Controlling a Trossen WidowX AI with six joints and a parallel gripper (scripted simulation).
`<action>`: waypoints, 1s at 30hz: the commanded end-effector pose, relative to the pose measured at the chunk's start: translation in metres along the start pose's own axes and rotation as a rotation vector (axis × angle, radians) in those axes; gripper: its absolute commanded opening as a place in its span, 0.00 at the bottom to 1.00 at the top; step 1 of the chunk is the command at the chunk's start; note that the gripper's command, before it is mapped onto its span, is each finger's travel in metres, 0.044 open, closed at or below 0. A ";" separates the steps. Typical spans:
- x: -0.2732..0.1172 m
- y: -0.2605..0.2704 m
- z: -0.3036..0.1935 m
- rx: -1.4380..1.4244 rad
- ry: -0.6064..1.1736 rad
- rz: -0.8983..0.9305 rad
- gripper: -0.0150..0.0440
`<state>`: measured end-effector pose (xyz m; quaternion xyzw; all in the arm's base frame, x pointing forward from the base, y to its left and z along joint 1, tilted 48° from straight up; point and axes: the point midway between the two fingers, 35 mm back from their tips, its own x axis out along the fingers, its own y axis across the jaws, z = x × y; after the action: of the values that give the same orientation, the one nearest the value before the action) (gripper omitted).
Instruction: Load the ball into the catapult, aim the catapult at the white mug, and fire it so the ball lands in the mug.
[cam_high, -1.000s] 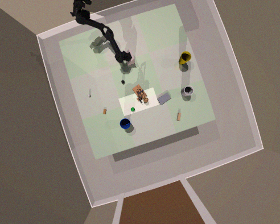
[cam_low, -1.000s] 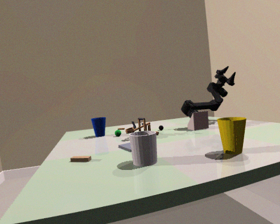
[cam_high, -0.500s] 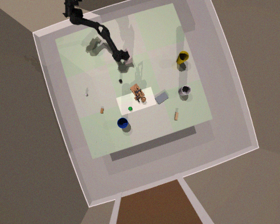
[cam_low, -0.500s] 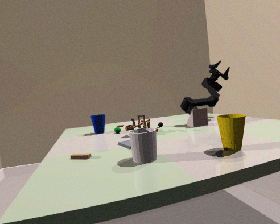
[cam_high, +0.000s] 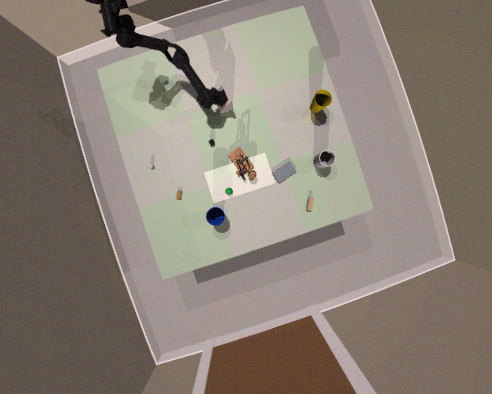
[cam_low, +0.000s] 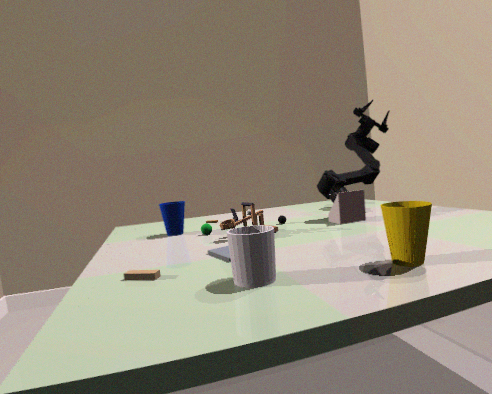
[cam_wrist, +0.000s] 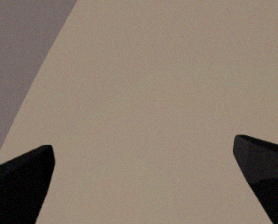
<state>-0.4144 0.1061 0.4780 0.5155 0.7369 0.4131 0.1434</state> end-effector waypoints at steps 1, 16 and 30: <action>-0.006 0.039 -0.008 0.153 0.060 0.036 1.00; -0.033 0.128 -0.020 0.547 0.236 0.108 1.00; -0.063 0.232 -0.007 0.931 0.435 0.219 1.00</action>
<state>-0.2762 0.0783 0.6257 0.5093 0.8038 0.1882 -0.2432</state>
